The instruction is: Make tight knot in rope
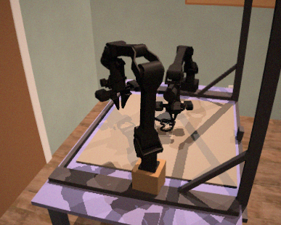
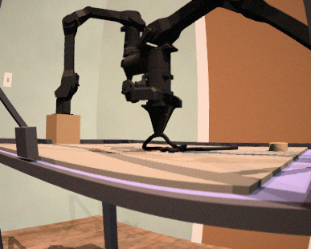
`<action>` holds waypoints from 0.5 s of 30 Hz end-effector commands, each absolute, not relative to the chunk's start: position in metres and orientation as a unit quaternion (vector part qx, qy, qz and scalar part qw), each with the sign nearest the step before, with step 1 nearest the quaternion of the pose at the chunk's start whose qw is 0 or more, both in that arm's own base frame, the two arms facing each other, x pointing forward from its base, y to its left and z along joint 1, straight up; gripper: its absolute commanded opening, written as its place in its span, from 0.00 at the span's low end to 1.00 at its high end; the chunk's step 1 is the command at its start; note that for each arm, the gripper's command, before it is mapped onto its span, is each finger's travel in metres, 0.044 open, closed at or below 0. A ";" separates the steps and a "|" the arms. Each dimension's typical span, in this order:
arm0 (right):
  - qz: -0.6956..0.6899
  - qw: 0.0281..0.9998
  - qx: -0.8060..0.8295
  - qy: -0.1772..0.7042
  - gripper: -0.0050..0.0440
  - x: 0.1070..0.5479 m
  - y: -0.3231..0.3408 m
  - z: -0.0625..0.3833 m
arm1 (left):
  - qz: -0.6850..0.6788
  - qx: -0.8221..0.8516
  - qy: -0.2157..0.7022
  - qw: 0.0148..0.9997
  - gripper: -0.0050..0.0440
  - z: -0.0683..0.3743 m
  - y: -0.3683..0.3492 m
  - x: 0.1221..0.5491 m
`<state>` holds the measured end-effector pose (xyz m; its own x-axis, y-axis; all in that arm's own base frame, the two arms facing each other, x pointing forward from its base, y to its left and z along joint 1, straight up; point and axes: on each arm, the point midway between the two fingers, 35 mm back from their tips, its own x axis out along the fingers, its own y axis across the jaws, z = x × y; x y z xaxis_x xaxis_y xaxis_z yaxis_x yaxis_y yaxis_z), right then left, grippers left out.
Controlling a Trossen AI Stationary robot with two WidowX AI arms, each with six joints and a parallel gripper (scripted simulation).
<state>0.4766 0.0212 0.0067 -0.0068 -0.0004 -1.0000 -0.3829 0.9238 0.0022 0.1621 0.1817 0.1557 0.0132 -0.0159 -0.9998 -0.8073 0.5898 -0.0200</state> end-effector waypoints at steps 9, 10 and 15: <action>0.136 0.705 -0.139 0.682 0.17 0.466 0.026 0.024 | 0.314 -0.324 0.623 0.639 0.28 0.160 0.182 0.163; 0.136 0.705 -0.139 0.682 0.17 0.465 0.027 0.024 | 0.314 -0.324 0.623 0.639 0.28 0.160 0.182 0.163; 0.136 0.705 -0.139 0.682 0.17 0.463 0.027 0.024 | 0.314 -0.324 0.623 0.639 0.28 0.160 0.182 0.163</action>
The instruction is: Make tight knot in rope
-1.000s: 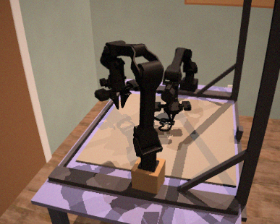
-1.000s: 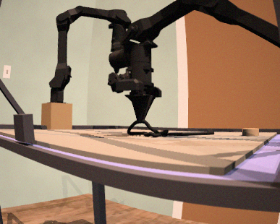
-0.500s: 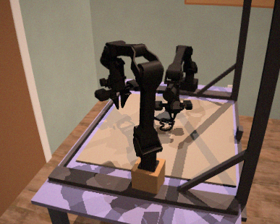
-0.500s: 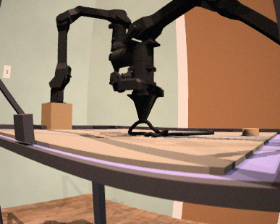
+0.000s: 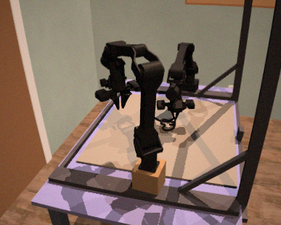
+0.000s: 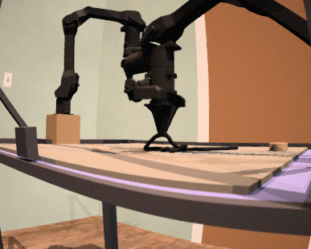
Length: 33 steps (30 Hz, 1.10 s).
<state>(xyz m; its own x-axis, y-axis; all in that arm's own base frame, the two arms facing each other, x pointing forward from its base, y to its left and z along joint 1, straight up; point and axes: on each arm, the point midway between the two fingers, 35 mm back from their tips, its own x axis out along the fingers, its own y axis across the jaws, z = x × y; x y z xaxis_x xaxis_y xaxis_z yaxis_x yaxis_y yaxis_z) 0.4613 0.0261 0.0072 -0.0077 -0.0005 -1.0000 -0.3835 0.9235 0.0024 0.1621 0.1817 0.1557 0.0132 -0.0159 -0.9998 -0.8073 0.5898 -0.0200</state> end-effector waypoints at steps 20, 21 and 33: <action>0.136 0.705 -0.139 0.682 0.17 0.444 0.033 0.023 | 0.314 -0.324 0.623 0.639 0.28 0.160 0.182 0.163; 0.136 0.704 -0.139 0.683 0.17 0.442 0.034 0.023 | 0.314 -0.324 0.623 0.639 0.28 0.160 0.182 0.163; 0.136 0.704 -0.139 0.683 0.17 0.430 0.037 0.022 | 0.314 -0.324 0.623 0.639 0.28 0.160 0.182 0.163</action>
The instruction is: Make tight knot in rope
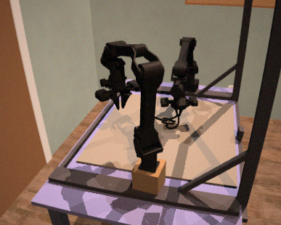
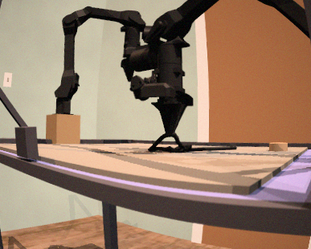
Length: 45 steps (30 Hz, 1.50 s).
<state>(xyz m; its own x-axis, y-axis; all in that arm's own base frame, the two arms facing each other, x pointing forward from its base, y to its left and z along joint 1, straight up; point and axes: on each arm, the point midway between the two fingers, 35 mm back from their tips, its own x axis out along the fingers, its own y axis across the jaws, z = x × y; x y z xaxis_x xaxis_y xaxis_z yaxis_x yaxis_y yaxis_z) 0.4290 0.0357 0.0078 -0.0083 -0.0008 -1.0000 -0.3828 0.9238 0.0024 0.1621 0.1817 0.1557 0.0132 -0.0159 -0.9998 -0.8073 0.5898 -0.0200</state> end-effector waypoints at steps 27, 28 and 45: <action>0.137 0.704 -0.139 0.683 0.17 0.421 0.041 -0.005 | 0.314 -0.324 0.623 0.639 0.28 0.160 0.182 0.163; 0.137 0.704 -0.139 0.683 0.17 0.421 0.041 -0.006 | 0.314 -0.324 0.623 0.639 0.28 0.160 0.182 0.163; 0.137 0.704 -0.139 0.683 0.42 0.421 0.041 -0.006 | 0.314 -0.324 0.623 0.639 0.28 0.160 0.182 0.163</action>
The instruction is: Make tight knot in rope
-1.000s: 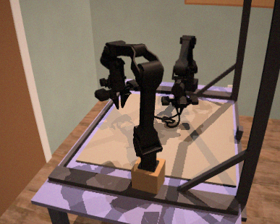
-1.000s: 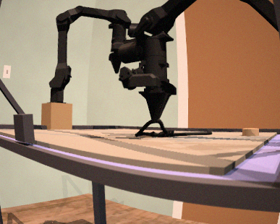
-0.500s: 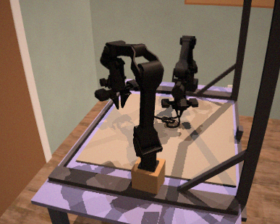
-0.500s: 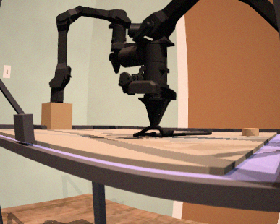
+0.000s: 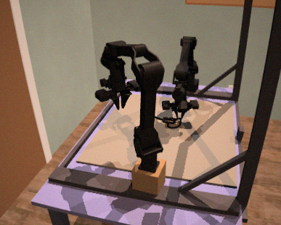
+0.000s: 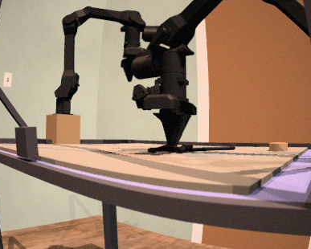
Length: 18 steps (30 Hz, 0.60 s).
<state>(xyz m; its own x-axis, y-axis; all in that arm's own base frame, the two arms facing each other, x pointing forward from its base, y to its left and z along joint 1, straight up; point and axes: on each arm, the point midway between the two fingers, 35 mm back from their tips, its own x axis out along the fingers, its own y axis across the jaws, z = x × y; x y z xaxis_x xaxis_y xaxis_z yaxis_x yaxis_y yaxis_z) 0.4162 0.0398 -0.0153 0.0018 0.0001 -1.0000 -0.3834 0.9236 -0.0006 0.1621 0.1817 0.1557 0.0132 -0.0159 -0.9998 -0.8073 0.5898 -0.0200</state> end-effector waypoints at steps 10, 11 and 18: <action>0.137 0.704 -0.139 0.683 0.28 0.420 0.040 0.020 | 0.314 -0.324 0.623 0.639 0.28 0.160 0.182 0.163; 0.137 0.704 -0.139 0.683 0.28 0.420 0.040 0.021 | 0.314 -0.324 0.623 0.639 0.28 0.160 0.182 0.163; 0.137 0.704 -0.139 0.683 0.28 0.420 0.040 0.045 | 0.314 -0.324 0.623 0.639 0.28 0.160 0.182 0.163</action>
